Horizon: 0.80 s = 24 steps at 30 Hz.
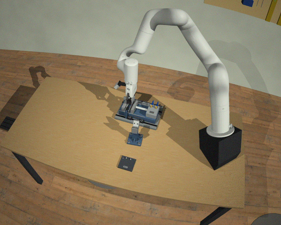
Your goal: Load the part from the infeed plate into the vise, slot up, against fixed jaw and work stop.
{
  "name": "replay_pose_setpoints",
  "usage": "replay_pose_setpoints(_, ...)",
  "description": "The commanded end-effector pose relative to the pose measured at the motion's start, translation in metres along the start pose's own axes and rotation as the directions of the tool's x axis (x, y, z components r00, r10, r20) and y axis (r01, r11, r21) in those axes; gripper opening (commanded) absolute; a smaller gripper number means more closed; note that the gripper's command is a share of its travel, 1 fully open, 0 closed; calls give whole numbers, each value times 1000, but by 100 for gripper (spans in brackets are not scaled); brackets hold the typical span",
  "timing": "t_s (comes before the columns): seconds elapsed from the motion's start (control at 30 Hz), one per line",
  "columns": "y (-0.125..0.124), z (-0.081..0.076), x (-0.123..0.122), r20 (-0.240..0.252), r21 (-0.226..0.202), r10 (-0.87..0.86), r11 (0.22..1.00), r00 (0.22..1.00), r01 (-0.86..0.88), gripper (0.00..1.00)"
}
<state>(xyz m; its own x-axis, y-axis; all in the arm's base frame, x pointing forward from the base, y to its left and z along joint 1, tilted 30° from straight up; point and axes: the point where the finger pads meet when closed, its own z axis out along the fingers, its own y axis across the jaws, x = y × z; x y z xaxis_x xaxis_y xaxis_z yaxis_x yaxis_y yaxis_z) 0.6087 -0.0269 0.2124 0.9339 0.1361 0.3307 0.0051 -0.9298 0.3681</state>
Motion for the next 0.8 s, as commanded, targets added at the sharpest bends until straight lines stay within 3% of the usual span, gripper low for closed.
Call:
replay_pose_setpoints(0.0,0,0,1,-2,0,0,1000,1000,0,0)
replay_pose_setpoints(0.77,0,6,1,-2,0,0,1000,1000,0,0)
